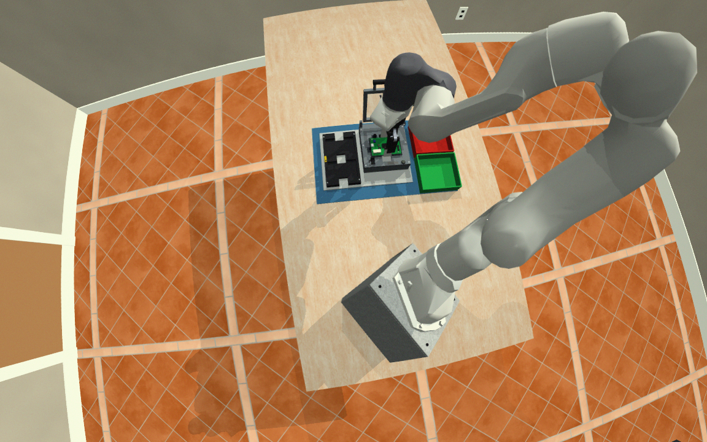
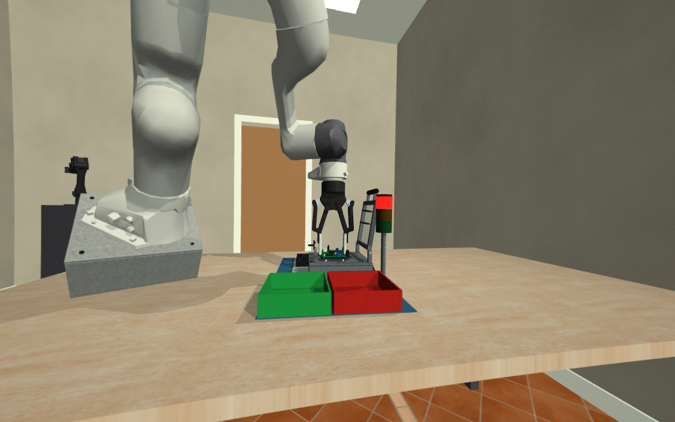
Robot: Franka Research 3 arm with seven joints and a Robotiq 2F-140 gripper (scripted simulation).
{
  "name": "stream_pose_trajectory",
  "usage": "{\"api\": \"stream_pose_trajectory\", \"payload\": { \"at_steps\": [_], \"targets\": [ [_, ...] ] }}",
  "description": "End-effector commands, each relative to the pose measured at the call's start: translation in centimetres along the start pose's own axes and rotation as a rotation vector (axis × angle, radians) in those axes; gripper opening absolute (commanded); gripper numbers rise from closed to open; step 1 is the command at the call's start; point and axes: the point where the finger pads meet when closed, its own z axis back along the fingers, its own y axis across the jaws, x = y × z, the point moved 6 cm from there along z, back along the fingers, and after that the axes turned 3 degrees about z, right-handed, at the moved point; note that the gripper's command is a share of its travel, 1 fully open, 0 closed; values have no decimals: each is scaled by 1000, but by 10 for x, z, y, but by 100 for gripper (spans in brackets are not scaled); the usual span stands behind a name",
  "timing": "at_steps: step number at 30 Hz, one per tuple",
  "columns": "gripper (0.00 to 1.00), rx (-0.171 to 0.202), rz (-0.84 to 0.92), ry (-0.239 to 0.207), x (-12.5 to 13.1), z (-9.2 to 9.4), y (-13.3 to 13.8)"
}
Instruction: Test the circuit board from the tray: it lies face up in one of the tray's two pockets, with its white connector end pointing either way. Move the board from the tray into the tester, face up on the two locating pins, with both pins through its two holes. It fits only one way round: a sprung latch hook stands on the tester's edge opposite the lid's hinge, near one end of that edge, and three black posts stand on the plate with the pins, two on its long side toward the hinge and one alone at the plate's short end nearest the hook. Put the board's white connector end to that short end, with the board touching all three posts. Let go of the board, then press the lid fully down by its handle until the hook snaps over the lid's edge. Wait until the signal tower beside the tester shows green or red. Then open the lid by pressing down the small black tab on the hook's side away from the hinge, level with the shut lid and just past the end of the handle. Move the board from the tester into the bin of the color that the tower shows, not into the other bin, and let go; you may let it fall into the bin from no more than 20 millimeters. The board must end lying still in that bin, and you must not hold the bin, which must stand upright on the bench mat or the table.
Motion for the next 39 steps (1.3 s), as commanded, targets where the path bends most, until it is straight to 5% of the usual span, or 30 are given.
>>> {"api": "stream_pose_trajectory", "payload": {
  "at_steps": [1, 39],
  "targets": [
    [46, -2, -1, 0, -1, 0, -1],
    [46, -2, -1, 0, -1, 6, -2]
  ]
}}
